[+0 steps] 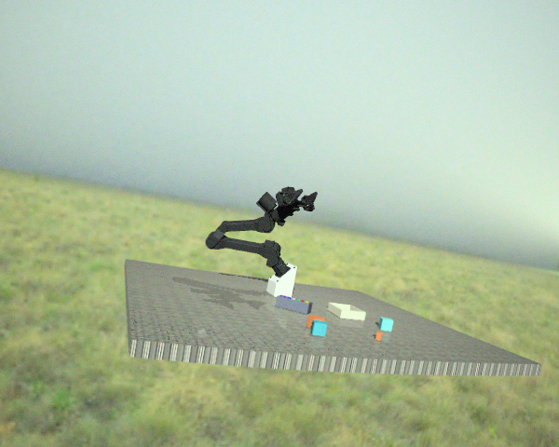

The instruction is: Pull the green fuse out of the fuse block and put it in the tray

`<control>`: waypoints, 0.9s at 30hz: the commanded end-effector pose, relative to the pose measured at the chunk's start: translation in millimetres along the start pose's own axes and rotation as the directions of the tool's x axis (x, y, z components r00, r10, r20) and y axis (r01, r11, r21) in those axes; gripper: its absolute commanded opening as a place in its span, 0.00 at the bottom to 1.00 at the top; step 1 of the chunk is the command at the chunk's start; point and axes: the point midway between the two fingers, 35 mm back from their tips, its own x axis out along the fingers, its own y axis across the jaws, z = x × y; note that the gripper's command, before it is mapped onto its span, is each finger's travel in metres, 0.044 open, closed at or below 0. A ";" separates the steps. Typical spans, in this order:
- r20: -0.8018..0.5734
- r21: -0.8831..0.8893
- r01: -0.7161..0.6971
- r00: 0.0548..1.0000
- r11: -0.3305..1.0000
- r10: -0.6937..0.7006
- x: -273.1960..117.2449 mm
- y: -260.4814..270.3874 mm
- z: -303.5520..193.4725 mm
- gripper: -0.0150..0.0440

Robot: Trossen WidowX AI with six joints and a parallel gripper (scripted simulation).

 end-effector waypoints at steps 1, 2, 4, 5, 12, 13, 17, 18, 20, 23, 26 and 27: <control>-0.014 0.007 -0.003 1.000 1.000 0.003 1.6 0.4 -2.2 0.89; -0.054 0.028 -0.009 0.998 1.000 0.010 6.1 1.5 -9.0 0.84; -0.206 0.107 -0.011 0.978 0.994 0.033 20.4 4.7 -35.5 0.75; -0.288 0.150 0.002 0.957 0.989 0.041 26.5 5.6 -50.9 0.71; -0.779 0.305 0.311 0.625 0.900 0.048 35.6 -0.4 -163.4 0.40; -0.821 0.299 0.361 0.570 0.883 0.045 33.0 -2.4 -175.9 0.37; -0.936 0.227 0.538 0.352 0.812 0.028 18.4 -10.8 -217.7 0.37; -0.956 0.197 0.579 0.293 0.791 0.023 13.6 -13.3 -227.5 0.37; -0.985 0.125 0.655 0.172 0.746 0.013 2.6 -18.7 -246.1 0.37; -1.000 -0.013 0.744 -0.016 0.668 -0.002 -16.7 -27.5 -271.3 0.37; -0.979 -0.175 0.794 -0.202 0.582 -0.018 -38.3 -37.1 -292.8 0.37; -0.965 -0.231 0.801 -0.263 0.552 -0.023 -45.9 -40.4 -299.1 0.37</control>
